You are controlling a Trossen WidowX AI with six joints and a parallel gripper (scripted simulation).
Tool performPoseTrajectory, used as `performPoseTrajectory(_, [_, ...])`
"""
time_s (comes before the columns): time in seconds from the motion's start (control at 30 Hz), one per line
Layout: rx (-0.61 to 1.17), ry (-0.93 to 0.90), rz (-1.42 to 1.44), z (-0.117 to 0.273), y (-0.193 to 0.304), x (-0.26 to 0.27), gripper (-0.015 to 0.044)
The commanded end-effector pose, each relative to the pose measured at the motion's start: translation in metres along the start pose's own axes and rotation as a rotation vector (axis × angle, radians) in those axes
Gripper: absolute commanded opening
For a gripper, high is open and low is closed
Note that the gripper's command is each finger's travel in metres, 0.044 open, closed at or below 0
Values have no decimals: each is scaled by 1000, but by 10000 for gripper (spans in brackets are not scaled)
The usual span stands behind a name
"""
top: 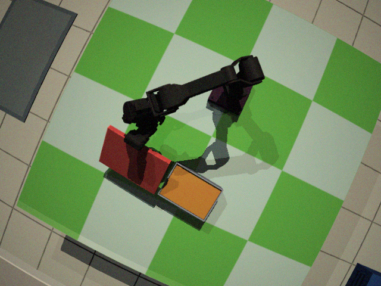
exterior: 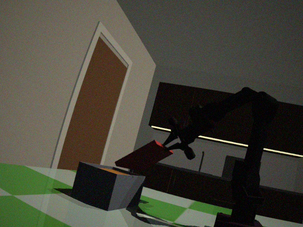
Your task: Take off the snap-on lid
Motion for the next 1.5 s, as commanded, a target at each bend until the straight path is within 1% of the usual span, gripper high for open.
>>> performPoseTrajectory(0.0, [-1,-13,10,3,-8,2,0])
performPoseTrajectory(1.17, [-5,-11,15,10,-76,-11,0])
performPoseTrajectory(1.47, [-5,-11,15,6,-73,-16,0])
Point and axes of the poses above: the point midway between the two fingers, 35 mm back from their tips, its own z axis back along the fingers, its own x axis across the jaws, y = z × x, the point moved 10 cm from there along z, back along the fingers, and after that the axes turned 7 degrees about z, right-handed, at the moved point
